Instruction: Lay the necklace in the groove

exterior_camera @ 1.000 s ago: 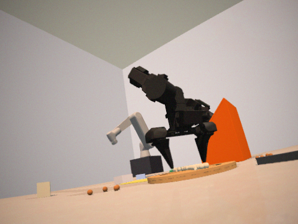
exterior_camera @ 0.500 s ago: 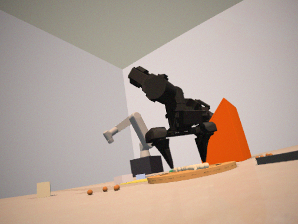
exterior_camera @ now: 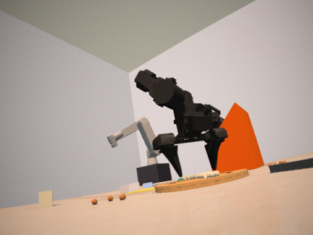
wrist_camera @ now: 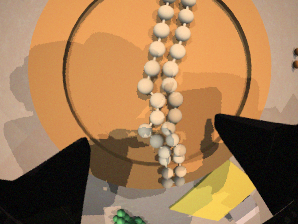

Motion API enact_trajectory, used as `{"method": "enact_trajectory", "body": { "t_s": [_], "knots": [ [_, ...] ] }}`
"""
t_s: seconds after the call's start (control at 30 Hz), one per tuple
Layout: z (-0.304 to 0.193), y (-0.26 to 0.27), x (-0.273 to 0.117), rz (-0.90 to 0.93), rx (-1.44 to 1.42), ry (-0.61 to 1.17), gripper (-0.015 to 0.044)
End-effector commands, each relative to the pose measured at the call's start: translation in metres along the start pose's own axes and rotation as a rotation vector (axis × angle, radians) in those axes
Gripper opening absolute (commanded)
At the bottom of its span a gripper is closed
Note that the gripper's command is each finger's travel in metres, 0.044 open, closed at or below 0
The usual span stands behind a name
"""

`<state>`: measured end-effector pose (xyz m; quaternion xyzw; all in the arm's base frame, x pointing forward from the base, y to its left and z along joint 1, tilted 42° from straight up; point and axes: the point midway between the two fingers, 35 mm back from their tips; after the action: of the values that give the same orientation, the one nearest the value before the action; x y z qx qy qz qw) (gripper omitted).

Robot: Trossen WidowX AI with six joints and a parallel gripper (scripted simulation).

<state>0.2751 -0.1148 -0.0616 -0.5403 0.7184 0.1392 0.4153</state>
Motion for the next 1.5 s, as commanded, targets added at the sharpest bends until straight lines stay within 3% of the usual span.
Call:
{"method": "enact_trajectory", "body": {
  "t_s": [0.0, 1.43, 1.47],
  "knots": [
    [-0.0003, -0.0003, -0.0004, -0.001, 0.004, 0.002, 0.044],
    [-0.0003, -0.0003, -0.0004, -0.001, 0.004, 0.002, 0.044],
    [-0.0003, -0.0007, -0.0014, -0.001, 0.008, 0.002, 0.0414]
  ]
}}
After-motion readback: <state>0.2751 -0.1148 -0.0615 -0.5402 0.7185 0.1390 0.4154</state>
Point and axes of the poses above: the point midway between the two fingers, 35 mm back from their tips, its own x axis out along the fingers, its own y axis across the jaws, z = x × y, and after that the axes turned 15 degrees about -x, right-handed
